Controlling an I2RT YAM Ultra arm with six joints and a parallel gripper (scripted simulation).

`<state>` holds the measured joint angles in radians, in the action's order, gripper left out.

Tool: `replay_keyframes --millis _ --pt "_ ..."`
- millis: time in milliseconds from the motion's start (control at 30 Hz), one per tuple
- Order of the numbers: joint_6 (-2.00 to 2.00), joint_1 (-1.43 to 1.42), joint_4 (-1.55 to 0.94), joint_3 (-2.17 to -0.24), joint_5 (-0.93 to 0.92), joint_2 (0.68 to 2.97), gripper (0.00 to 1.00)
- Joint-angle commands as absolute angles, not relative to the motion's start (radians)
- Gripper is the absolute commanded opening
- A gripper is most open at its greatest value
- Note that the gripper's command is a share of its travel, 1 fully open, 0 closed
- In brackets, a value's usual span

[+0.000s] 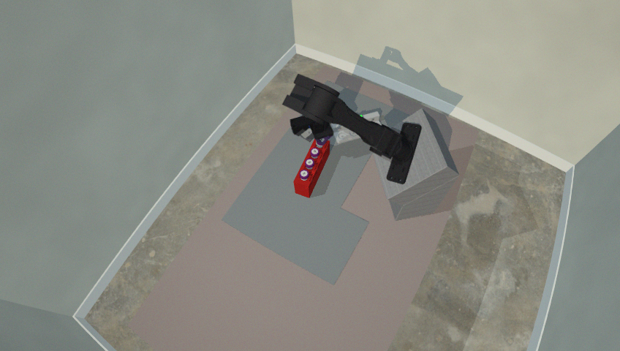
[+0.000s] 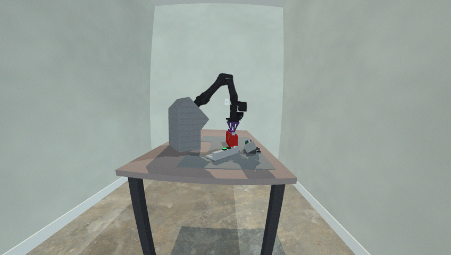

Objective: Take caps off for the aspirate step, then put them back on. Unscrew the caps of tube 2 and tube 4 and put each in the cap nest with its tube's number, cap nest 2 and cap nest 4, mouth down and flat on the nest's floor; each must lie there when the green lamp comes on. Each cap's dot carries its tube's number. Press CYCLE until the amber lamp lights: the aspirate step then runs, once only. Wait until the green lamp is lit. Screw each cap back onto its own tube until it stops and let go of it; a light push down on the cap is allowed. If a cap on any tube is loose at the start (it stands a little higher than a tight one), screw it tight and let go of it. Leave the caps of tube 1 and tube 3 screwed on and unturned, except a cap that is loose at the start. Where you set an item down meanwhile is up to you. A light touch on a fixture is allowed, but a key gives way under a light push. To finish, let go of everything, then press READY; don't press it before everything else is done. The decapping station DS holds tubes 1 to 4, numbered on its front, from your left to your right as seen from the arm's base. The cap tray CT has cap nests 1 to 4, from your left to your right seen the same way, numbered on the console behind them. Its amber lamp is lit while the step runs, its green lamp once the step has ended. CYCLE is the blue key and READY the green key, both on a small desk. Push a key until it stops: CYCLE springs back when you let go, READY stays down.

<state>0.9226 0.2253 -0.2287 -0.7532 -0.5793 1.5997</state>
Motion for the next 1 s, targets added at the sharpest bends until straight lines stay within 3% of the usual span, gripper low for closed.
replay_keyframes --millis 0,967 --pt "0.924 0.237 -0.23 -0.763 -0.585 1.595 0.0" --pt "0.924 0.238 -0.24 -0.777 -0.586 1.599 0.0"
